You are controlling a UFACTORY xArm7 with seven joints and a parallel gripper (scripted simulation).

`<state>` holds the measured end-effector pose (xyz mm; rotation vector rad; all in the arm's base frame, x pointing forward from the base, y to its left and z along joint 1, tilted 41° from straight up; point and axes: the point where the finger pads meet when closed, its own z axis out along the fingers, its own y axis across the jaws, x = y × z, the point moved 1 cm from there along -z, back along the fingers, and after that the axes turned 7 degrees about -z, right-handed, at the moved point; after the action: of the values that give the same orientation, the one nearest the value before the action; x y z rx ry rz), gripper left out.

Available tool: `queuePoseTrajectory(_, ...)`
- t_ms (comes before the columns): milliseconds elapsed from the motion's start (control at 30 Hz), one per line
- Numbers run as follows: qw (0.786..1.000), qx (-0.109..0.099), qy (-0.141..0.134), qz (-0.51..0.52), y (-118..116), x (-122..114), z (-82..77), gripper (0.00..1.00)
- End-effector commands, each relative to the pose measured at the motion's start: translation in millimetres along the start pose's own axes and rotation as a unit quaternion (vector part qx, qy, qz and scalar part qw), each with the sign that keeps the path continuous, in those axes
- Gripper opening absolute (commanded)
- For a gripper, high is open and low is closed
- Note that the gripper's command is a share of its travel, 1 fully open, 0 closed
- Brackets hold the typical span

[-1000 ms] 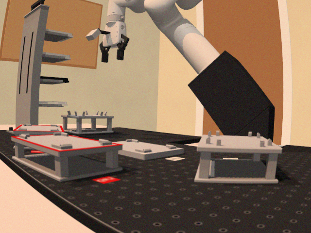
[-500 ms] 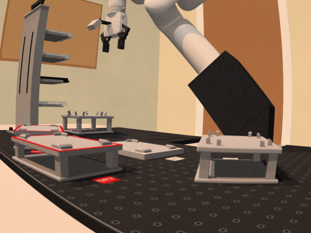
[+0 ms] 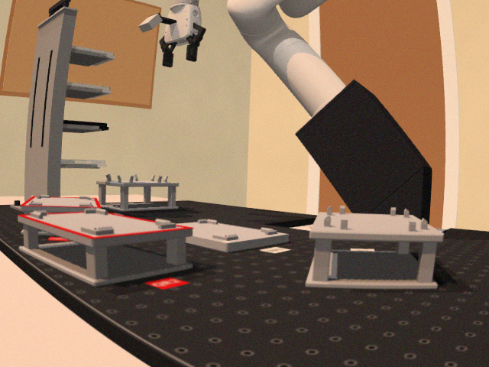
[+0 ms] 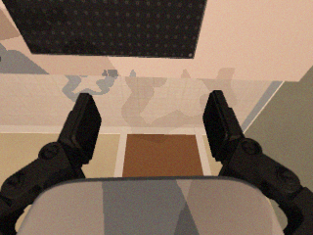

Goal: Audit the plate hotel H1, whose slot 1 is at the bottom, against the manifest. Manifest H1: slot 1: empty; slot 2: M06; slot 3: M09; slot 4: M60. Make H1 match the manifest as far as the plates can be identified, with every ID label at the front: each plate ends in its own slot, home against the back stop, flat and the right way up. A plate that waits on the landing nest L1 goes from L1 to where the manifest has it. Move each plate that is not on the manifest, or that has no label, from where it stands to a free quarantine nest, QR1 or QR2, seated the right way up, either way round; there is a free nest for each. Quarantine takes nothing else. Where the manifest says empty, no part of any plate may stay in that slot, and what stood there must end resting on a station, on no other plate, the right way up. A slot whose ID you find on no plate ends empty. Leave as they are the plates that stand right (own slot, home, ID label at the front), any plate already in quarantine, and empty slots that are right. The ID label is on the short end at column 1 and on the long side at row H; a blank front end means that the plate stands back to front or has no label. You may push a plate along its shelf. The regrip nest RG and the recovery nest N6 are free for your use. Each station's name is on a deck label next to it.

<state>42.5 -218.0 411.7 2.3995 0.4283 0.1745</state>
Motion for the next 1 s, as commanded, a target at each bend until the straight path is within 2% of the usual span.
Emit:
queuePoseTrajectory(0, 1.0, -0.002, 0.0, 0.0, 1, 0, -11.4, 1.0)
queuePoseTrajectory(233, 1.0, -0.002, 0.0, 0.0, 1, 0, -34.8, 1.0)
queuePoseTrajectory(300, 1.0, -0.002, 0.0, 0.0, 1, 0, -34.8, 1.0)
queuePoseTrajectory(800, 1.0, -0.002, 0.0, 0.0, 1, 0, -84.8, 1.0)
queuePoseTrajectory(867, 1.0, -0.002, 0.0, 0.0, 1, 0, -84.8, 1.0)
queuePoseTrajectory(967, 1.0, -0.002, 0.0, 0.0, 0, 0, -94.8, 1.0)
